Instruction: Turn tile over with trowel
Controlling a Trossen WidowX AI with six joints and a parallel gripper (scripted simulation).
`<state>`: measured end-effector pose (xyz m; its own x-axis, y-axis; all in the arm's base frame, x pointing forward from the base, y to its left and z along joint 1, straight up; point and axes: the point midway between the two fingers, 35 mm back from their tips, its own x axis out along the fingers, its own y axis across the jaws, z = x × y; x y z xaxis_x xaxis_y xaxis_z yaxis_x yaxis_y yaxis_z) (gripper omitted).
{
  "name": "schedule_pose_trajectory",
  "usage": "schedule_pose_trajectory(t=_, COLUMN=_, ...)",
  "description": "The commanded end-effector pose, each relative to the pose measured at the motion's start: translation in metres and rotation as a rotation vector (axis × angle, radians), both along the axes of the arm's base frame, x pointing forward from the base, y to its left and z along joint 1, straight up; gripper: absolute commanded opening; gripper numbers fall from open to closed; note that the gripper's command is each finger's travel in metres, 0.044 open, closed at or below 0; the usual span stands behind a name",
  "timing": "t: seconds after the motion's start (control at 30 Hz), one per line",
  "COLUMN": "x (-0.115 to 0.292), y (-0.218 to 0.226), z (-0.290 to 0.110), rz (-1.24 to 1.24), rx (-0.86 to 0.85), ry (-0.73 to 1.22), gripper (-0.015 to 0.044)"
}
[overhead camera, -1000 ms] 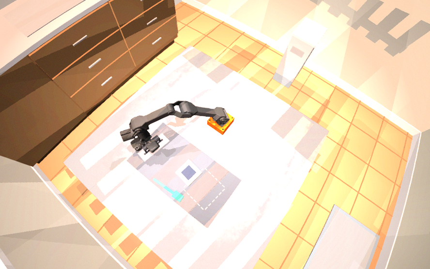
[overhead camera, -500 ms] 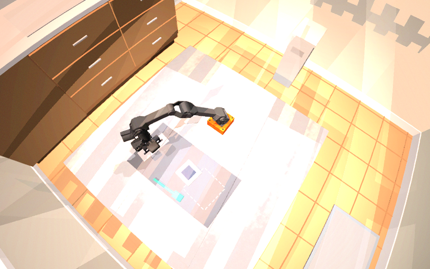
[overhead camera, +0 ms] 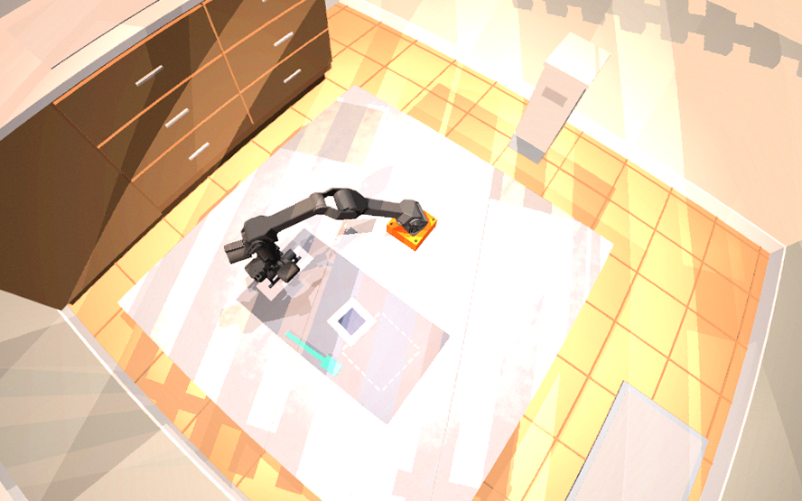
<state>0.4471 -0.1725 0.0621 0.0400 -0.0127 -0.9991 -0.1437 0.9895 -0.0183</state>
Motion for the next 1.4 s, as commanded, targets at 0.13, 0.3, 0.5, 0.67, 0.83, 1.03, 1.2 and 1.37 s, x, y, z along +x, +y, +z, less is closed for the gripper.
schedule_pose_trajectory(t=0.13, x=-0.0014, y=0.0, z=-0.002, rz=0.238, rx=-0.007, ry=0.01, gripper=0.013)
schedule_pose_trajectory(t=0.3, x=-0.0014, y=0.0, z=-0.0021, rz=0.384, rx=-0.013, ry=0.011, gripper=0.013)
schedule_pose_trajectory(t=0.5, x=-0.0014, y=0.0, z=-0.0021, rz=0.56, rx=-0.019, ry=0.014, gripper=0.013)
schedule_pose_trajectory(t=0.67, x=-0.0014, y=0.0, z=-0.0021, rz=0.706, rx=-0.025, ry=0.015, gripper=0.013)
schedule_pose_trajectory(t=0.83, x=-0.0014, y=0.0, z=-0.0021, rz=0.853, rx=-0.03, ry=0.017, gripper=0.013)
schedule_pose_trajectory(t=1.03, x=-0.0014, y=0.0, z=-0.0021, rz=1.029, rx=-0.036, ry=0.019, gripper=0.013)
schedule_pose_trajectory(t=1.2, x=-0.0014, y=0.0001, z=-0.0021, rz=1.101, rx=-0.039, ry=0.02, gripper=0.013)
schedule_pose_trajectory(t=1.37, x=-0.0014, y=0.0001, z=-0.0021, rz=1.101, rx=-0.039, ry=0.02, gripper=0.0156)
